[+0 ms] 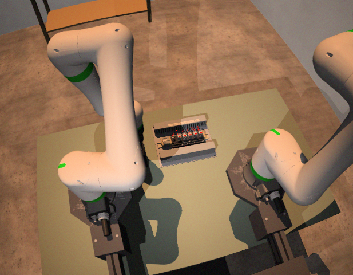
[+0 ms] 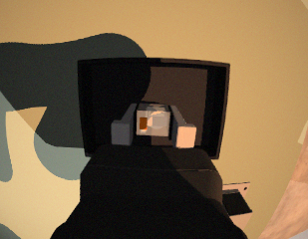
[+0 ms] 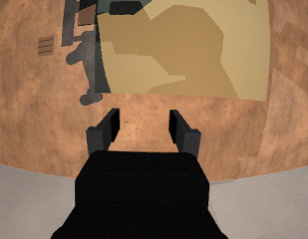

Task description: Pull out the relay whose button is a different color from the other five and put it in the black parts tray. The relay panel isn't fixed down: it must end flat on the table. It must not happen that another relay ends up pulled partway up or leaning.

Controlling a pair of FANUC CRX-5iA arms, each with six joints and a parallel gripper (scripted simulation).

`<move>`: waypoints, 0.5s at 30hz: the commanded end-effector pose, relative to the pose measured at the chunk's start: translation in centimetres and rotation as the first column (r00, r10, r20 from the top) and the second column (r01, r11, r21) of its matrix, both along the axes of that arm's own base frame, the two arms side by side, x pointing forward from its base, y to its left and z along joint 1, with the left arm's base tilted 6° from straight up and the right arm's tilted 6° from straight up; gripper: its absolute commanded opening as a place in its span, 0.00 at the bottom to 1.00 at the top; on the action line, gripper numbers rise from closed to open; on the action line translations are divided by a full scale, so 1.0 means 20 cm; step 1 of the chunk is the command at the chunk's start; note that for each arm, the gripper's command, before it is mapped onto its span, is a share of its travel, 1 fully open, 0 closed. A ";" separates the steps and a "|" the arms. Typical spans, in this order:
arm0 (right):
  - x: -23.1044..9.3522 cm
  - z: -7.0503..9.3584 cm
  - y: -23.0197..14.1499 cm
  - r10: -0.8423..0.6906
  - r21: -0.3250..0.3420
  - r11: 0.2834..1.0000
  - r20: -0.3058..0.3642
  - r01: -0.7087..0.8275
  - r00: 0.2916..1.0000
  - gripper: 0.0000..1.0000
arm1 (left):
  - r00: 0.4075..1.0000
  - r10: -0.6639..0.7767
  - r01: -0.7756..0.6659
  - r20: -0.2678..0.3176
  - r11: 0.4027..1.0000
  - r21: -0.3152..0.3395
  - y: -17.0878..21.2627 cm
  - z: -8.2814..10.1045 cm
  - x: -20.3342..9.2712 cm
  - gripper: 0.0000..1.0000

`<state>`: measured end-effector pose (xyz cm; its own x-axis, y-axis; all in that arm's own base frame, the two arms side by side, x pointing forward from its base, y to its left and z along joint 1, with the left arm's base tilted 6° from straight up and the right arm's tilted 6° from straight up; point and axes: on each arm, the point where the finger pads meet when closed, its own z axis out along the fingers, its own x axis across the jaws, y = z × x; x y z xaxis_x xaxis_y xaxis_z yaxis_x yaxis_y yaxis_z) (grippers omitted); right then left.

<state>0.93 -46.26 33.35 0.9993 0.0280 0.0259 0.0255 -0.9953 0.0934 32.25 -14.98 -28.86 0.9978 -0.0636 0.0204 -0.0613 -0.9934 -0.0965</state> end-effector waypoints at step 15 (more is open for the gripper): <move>0.00 0.00 0.00 0.000 -0.002 1.000 0.000 0.000 1.000 1.00 | 1.000 0.000 0.000 0.001 1.000 0.000 0.01 -0.10 0.01 0.00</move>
<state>0.93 -46.26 33.35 0.9993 0.0280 0.0259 0.0255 -0.9953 0.0934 32.31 -14.79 -30.83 0.9978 -0.0635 0.0206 -0.0612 -0.9934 -0.0967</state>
